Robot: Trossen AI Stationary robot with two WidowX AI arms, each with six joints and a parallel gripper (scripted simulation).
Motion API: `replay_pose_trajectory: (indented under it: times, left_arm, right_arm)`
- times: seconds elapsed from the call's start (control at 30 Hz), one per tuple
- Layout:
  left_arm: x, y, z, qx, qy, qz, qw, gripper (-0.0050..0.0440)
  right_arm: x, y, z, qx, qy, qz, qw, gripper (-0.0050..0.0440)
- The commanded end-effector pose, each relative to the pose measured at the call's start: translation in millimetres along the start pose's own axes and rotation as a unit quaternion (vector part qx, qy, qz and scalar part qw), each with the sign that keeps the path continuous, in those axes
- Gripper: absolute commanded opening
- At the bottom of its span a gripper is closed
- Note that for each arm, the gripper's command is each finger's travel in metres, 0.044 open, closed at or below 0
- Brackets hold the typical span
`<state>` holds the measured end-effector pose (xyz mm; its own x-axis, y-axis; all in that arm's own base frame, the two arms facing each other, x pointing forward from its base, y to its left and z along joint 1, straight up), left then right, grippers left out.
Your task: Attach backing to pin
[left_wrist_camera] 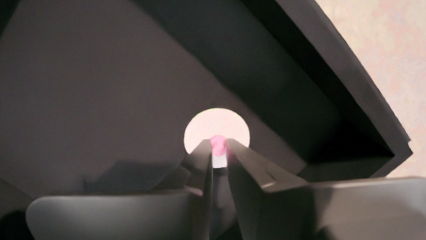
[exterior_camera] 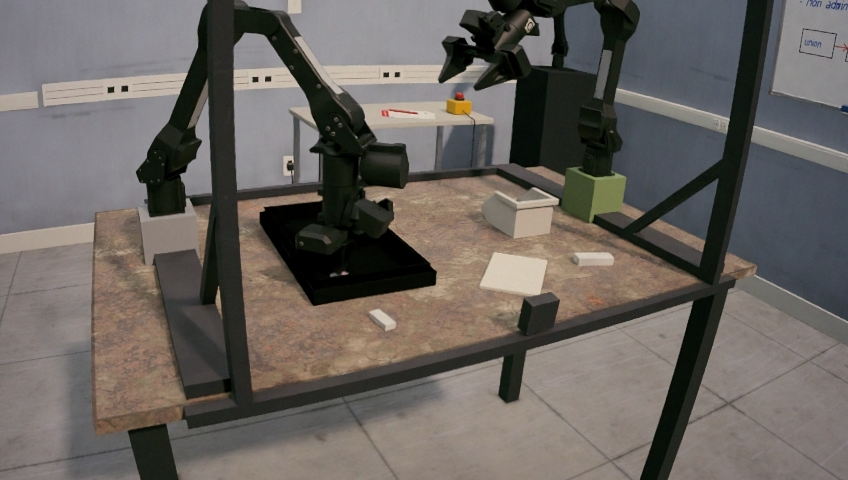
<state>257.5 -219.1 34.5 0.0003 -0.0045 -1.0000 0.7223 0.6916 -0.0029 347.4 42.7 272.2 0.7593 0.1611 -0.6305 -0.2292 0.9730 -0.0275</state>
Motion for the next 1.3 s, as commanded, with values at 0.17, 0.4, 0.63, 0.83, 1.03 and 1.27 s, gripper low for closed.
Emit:
replay_pose_trajectory:
  times: [0.17,0.4,0.63,0.83,1.03,1.27]
  left_arm:
    - [5.3,-0.1,-0.2,-0.001,-0.001,0.001,1.000,-0.0050]
    - [8.3,-0.1,-0.1,-0.001,-0.001,0.001,1.000,-0.0050]
    - [12.7,-0.1,-0.3,-0.001,-0.001,0.001,1.000,-0.0050]
    - [14.1,0.0,0.8,-0.001,-0.003,0.001,1.000,-0.0050]
    - [17.6,-0.1,-0.6,-0.001,-0.001,0.001,1.000,-0.0050]
    - [15.0,0.1,1.0,-0.001,-0.008,0.002,1.000,-0.0050]
  right_arm:
    - [-7.3,-0.3,5.7,-0.001,-0.013,-0.001,1.000,0.0440]
    - [-7.3,-0.3,5.7,-0.001,-0.013,-0.001,1.000,0.0440]
    - [-7.3,-0.3,5.7,-0.001,-0.013,-0.001,1.000,0.0440]
    - [-7.3,-0.3,5.7,-0.001,-0.013,-0.001,1.000,0.0440]
    - [-7.3,-0.3,5.7,-0.001,-0.013,-0.001,1.000,0.0440]
    - [-7.3,-0.3,5.7,-0.001,-0.013,-0.001,1.000,0.0440]
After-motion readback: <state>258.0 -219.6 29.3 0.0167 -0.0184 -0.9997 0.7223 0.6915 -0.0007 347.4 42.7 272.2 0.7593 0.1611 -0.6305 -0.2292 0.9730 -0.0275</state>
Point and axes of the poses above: on each arm, the point midway between the two fingers, 35 mm back from their tips, its own x axis out along the fingers, its own y axis across the jaws, z = x × y, the point moved 7 cm from there along -x, back along the fingers, and after that the axes turned 2 degrees about -x, right-handed, at the moved point
